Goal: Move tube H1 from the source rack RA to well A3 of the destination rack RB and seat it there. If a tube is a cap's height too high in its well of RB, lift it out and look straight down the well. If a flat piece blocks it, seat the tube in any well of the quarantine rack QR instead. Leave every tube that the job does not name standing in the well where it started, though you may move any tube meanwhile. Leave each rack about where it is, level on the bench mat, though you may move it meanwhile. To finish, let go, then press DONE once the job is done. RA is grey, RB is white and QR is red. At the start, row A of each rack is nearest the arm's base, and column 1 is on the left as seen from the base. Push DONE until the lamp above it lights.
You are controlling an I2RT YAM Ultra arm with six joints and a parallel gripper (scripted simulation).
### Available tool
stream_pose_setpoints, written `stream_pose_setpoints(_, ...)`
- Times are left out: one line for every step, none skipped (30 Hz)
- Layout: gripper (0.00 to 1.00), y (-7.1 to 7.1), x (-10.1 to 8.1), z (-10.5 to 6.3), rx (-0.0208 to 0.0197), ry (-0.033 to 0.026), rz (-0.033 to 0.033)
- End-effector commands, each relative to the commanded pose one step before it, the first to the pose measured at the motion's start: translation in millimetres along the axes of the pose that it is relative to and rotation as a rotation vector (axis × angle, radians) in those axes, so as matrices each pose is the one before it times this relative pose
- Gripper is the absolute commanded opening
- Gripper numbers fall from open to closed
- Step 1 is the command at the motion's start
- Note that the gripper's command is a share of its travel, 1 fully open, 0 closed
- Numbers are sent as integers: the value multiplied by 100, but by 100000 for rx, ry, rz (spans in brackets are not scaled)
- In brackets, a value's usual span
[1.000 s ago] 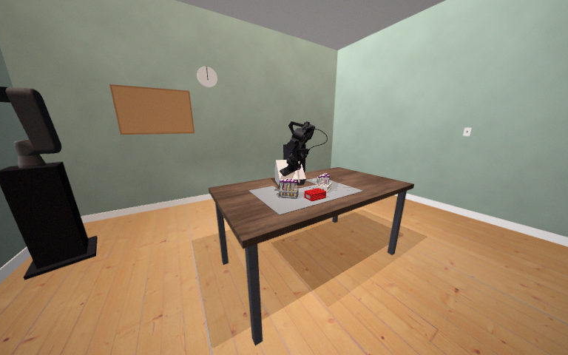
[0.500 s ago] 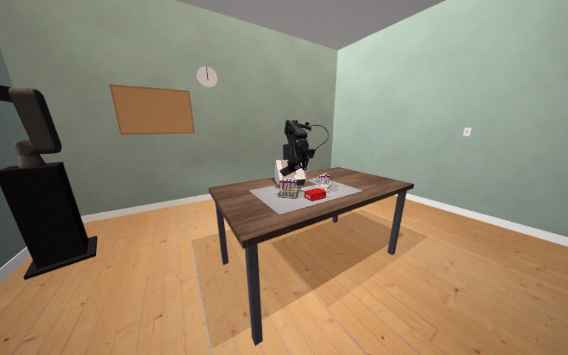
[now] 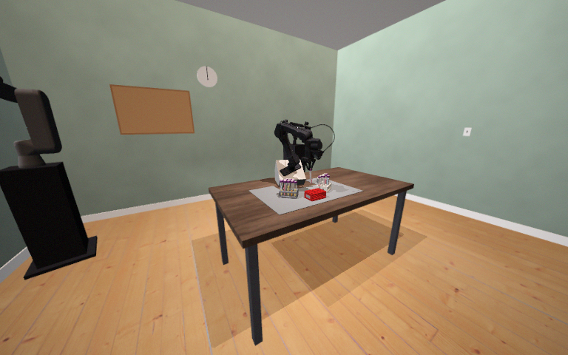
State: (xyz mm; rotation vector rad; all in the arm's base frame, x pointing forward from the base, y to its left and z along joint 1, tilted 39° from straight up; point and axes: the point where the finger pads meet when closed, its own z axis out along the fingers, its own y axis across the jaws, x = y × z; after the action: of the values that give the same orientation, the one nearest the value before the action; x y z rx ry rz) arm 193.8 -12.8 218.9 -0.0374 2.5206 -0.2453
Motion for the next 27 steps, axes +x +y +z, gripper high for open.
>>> stream_pose_setpoints(0, -1056, -1064, -622, 11528, -241, 9796)
stream_pose_setpoints(0, -4, -1, 2, -1, 0, 0)
stream_pose_setpoints(0, 1, 0, -1, 0, 0, 0)
stream_pose_setpoints(0, 1, 0, -1, 0, 0, 0)
stream_pose_setpoints(0, 0, 0, 0, 0, 0, 0)
stream_pose_setpoints(0, 0, 0, 0, 0, 0, 0)
stream_pose_setpoints(0, -205, -21, -430, -544, -2096, 1006)
stream_pose_setpoints(0, -3, 0, -9, -10, -40, 20)
stream_pose_setpoints(0, -1, 0, -6, 1, 4, 3332)
stream_pose_setpoints(0, 8, 2, 6, 13, 39, 3315)
stream_pose_setpoints(0, -1, 0, 0, 0, -2, 3334)
stream_pose_setpoints(0, -1, 0, 0, 0, -2, 3334)
stream_pose_setpoints(0, -1, 0, 0, 0, -2, 3334)
stream_pose_setpoints(0, -1, 0, 0, 0, -2, 3334)
stream_pose_setpoints(0, -1, 0, 0, 0, -1, 3334)
stream_pose_setpoints(0, 0, 0, 0, 0, -1, 3334)
stream_pose_setpoints(0, 0, 0, 0, 0, -1, 3334)
stream_pose_setpoints(0, 0, 0, 0, 0, -1, 3334)
stream_pose_setpoints(0, 0, 0, 0, 0, 0, 3333)
stream_pose_setpoints(0, 0, 0, 0, 0, 0, 3333)
stream_pose_setpoints(0, 0, 0, 0, 1, 0, 3333)
stream_pose_setpoints(0, 0, 0, 0, 0, 0, 0)
stream_pose_setpoints(0, 0, 0, 0, 0, 0, 0)
stream_pose_setpoints(0, 1, 1, 1, 7, 8, 3329)
stream_pose_setpoints(0, 0, 0, 0, 0, -1, 3334)
stream_pose_setpoints(0, 0, 0, 0, 0, -1, 3334)
stream_pose_setpoints(0, 0, 0, 0, 0, -1, 3334)
